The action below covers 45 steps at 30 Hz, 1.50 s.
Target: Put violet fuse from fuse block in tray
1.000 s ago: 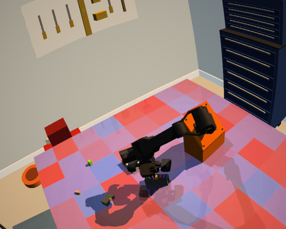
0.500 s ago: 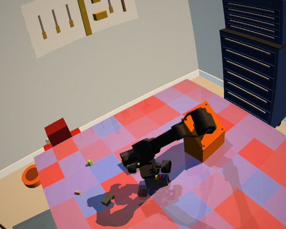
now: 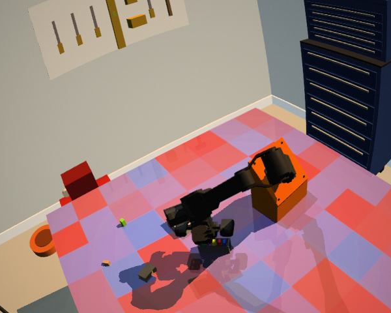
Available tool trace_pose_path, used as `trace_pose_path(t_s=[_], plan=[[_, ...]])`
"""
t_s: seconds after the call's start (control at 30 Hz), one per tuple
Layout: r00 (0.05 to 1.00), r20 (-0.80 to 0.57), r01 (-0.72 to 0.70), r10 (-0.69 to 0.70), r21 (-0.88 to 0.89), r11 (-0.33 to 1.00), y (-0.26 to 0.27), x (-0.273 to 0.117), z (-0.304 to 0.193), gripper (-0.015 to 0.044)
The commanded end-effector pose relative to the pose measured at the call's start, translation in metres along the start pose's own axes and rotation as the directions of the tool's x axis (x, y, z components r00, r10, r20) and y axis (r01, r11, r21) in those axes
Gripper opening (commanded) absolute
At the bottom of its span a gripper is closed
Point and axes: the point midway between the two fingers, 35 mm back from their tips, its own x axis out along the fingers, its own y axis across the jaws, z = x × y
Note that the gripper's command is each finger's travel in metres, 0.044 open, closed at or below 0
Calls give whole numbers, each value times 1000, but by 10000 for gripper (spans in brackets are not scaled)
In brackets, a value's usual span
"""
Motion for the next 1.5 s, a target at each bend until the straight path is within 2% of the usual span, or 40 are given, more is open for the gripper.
trace_pose_path(t_s=[0.0,1.47], plan=[[1000,0,0,0,0,1000,0,-1,0,0],[1000,0,1,-1,2,1000,-1,-23,0,0]])
